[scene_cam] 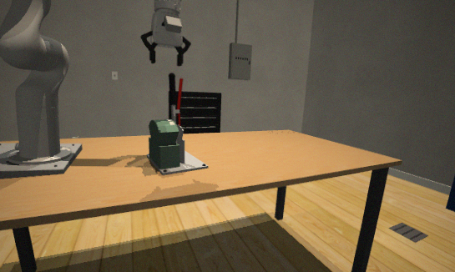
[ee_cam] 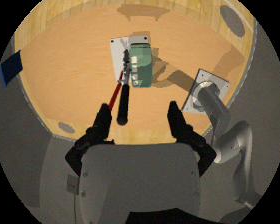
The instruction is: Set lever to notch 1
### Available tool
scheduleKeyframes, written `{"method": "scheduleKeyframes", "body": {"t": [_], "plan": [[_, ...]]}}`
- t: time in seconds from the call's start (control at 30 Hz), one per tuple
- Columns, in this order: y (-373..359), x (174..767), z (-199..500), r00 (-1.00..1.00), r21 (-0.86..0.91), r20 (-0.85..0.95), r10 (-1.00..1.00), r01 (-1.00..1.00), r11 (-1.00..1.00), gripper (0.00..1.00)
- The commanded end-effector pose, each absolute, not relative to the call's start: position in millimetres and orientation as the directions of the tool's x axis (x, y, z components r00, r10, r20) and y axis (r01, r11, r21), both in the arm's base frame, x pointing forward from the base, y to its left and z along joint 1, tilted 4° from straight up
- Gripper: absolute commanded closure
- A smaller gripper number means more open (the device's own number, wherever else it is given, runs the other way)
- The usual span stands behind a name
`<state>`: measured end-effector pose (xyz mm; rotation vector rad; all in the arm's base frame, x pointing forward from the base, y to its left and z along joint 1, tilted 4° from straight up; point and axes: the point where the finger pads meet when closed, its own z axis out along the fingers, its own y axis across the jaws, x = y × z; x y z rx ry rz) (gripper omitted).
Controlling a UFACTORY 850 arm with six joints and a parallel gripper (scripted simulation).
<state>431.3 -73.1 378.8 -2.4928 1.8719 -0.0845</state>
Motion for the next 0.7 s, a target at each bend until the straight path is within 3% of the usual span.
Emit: {"method": "scheduleKeyframes", "body": {"t": [0.0, 0.33, 0.37, 0.67], "plan": [[-16.1, 451.6, 399.3, 0.281, -0.053, 0.046, -0.959, -0.958, -0.283, 0.00], [-0.4, 454.2, 404.5, 0.283, -0.057, 0.047, -0.958, -0.957, -0.286, 0.00], [-0.4, 454.2, 404.5, 0.283, -0.057, 0.047, -0.958, -0.957, -0.286, 1.00], [-0.4, 454.2, 404.5, 0.283, -0.057, 0.047, -0.958, -0.957, -0.286, 1.00]]}}
